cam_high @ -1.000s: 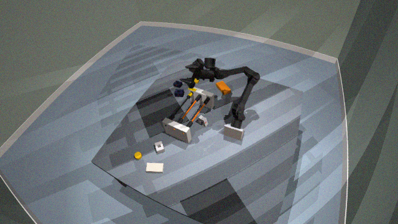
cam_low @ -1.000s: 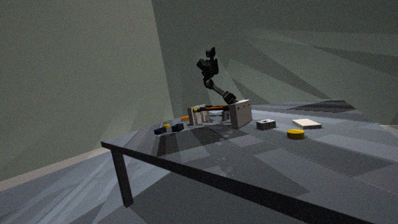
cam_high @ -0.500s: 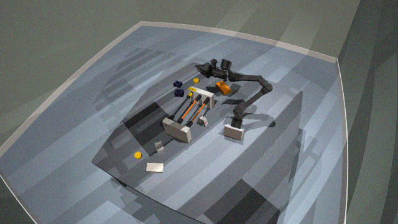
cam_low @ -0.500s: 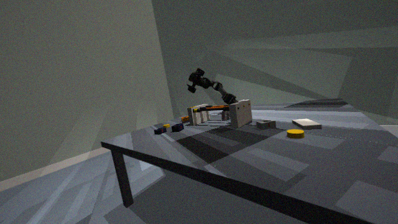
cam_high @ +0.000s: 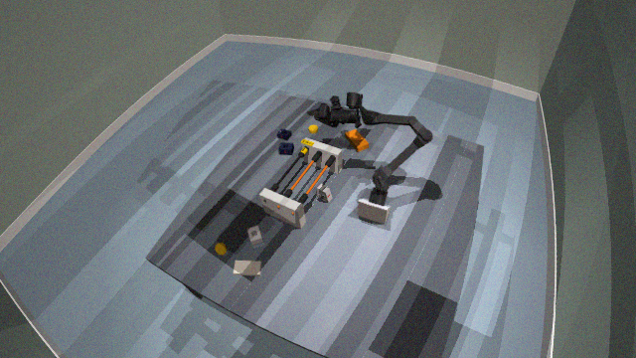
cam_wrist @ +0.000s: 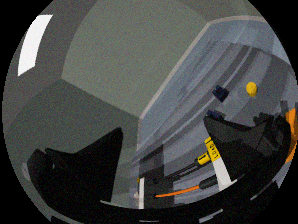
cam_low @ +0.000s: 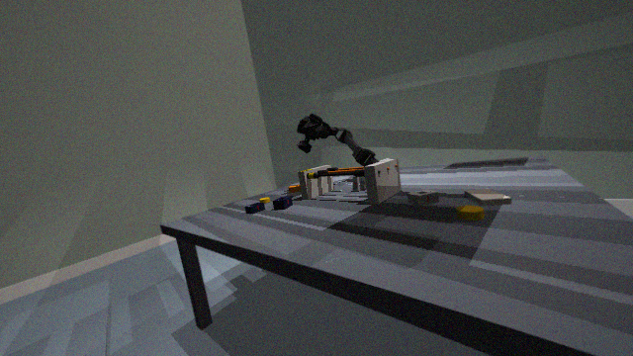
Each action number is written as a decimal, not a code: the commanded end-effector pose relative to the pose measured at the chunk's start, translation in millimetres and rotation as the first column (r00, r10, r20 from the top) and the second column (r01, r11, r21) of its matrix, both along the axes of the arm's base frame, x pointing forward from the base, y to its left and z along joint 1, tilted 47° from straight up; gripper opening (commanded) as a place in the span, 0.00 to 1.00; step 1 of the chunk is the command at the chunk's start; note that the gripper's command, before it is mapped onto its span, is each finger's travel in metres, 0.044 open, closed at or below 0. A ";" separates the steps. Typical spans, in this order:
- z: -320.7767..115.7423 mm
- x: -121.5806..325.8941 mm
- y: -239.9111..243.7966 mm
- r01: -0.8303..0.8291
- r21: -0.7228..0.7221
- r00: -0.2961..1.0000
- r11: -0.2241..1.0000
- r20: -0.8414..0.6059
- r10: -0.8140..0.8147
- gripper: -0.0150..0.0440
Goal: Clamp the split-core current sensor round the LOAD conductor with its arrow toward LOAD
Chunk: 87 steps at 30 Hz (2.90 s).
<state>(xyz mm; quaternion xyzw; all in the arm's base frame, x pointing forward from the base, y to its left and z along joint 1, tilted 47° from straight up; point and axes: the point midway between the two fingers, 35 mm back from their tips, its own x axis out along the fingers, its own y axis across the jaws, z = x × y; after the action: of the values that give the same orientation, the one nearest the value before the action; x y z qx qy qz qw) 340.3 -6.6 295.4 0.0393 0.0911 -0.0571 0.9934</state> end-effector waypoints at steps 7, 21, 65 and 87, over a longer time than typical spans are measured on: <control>-72.9 15.4 -15.4 0.385 -0.264 0.692 0.884 -0.552 -0.466 1.00; -64.9 14.9 -13.6 0.363 -0.650 0.474 0.667 -0.487 -0.733 1.00; -239.7 -115.1 44.9 0.220 -0.659 0.374 0.719 -0.624 -0.686 0.73; -256.6 -111.4 27.5 0.218 -0.657 0.373 0.722 -0.627 -0.684 0.73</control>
<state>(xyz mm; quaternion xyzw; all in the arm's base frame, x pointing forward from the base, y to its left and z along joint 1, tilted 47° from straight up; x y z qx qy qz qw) 228.3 25.7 42.4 -0.2072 0.5261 -0.3694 0.7375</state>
